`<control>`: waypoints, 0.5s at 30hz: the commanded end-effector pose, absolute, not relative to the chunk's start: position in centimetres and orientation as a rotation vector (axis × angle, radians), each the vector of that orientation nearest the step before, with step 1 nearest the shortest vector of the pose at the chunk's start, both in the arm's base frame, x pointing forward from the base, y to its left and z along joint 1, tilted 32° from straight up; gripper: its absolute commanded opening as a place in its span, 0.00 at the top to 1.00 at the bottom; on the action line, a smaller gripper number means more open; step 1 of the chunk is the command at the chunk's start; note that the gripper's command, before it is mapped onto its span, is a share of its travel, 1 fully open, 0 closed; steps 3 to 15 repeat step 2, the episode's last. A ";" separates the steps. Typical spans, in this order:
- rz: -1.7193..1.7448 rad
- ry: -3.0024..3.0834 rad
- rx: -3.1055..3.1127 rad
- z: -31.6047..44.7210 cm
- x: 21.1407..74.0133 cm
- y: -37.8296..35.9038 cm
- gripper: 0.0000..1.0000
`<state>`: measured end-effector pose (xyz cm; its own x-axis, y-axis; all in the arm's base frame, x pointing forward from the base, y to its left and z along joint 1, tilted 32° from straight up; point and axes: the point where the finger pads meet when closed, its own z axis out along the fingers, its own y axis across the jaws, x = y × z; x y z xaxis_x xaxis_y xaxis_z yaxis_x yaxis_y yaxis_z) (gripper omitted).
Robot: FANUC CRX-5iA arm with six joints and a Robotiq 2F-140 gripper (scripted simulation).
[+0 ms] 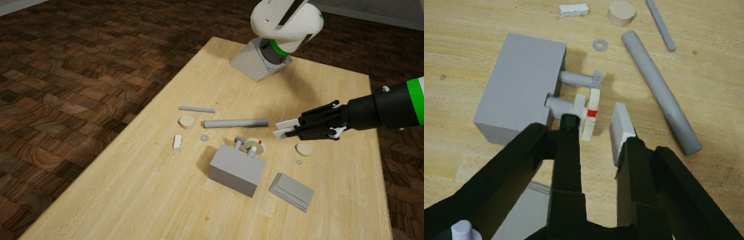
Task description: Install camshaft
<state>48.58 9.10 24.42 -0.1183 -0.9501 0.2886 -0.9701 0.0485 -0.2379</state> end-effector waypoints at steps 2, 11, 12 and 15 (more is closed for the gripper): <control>0.584 -2.237 2.050 24.5 48.6 9.1 0.73; 0.584 -2.237 2.050 24.5 48.6 9.1 0.73; 0.584 -2.237 2.050 24.5 48.6 9.1 0.73; 0.584 -2.237 2.050 24.5 48.6 9.1 0.73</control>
